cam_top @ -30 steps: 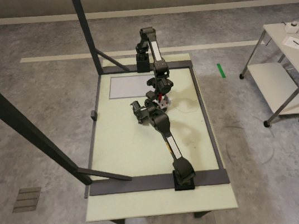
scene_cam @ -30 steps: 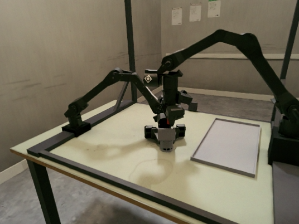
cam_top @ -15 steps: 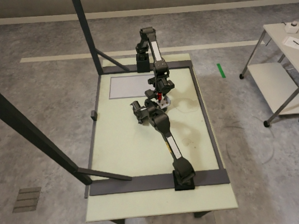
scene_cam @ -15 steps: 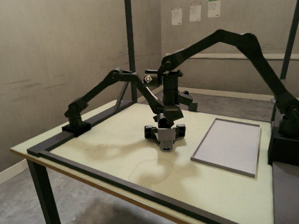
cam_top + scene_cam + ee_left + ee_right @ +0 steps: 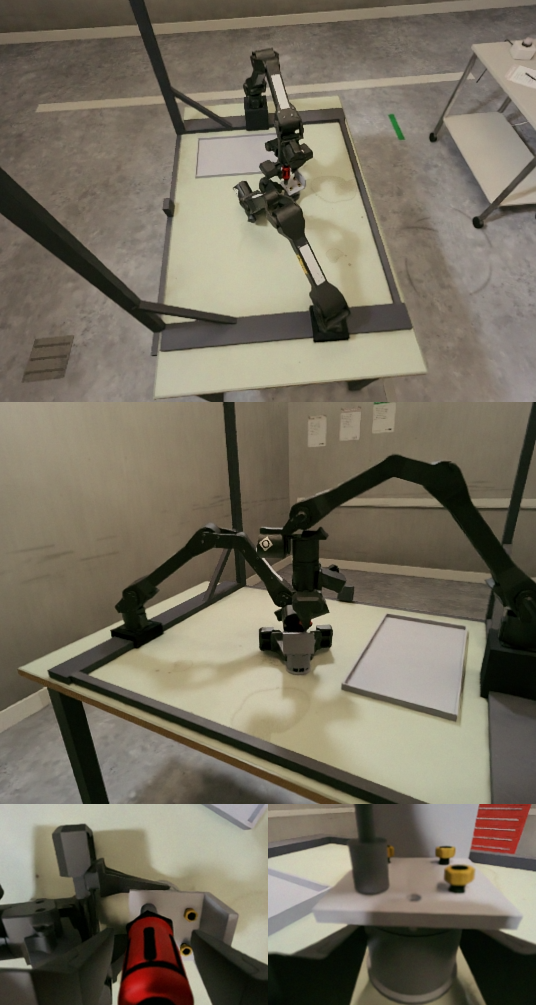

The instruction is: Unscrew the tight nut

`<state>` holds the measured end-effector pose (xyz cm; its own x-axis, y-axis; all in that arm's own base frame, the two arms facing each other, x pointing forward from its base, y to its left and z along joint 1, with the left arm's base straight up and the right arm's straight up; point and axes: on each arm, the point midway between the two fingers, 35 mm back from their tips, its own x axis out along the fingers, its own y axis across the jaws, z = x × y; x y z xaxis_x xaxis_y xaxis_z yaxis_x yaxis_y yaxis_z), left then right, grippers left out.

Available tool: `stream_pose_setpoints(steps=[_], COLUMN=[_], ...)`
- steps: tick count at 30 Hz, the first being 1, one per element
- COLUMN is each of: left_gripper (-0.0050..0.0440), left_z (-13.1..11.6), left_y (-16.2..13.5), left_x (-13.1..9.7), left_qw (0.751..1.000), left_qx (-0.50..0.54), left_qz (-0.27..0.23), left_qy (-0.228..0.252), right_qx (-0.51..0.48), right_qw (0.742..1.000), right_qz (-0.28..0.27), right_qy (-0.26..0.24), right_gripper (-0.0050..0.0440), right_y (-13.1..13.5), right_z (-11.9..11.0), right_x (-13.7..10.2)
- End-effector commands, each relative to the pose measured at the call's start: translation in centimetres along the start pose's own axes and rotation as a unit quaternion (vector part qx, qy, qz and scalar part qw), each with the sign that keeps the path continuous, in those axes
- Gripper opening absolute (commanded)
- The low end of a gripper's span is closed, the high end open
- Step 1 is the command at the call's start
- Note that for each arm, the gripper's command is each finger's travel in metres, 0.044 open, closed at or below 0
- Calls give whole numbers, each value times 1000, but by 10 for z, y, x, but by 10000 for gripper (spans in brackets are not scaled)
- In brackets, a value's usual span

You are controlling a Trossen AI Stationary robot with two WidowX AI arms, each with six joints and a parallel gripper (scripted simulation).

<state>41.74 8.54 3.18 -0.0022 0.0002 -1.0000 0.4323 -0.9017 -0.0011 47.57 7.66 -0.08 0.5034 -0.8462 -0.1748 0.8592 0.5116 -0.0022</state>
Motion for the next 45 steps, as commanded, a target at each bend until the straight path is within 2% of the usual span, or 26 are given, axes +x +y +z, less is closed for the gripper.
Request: stream_pose_setpoints(steps=[1,4,30,45], left_gripper=[250,250,250,250], left_z=[-5,-5,-6,-4], left_y=[2,3,4,3], left_x=[-14,-8,-20,-18], left_qw=[1000,1000,1000,1000], left_qx=[2,4,2,2], left_qz=[5,3,6,5], left_qy=[19,12,22,19], right_qx=[26,26,26,26], right_qw=[1000,1000,1000,1000], right_qz=[4,4,4,4], right_qy=[-2,-2,-2,-2], right_gripper=[245,245,245,245], right_y=[5,5,5,5], right_z=[23,23,23,23], right_x=[-2,-2,-2,-2])
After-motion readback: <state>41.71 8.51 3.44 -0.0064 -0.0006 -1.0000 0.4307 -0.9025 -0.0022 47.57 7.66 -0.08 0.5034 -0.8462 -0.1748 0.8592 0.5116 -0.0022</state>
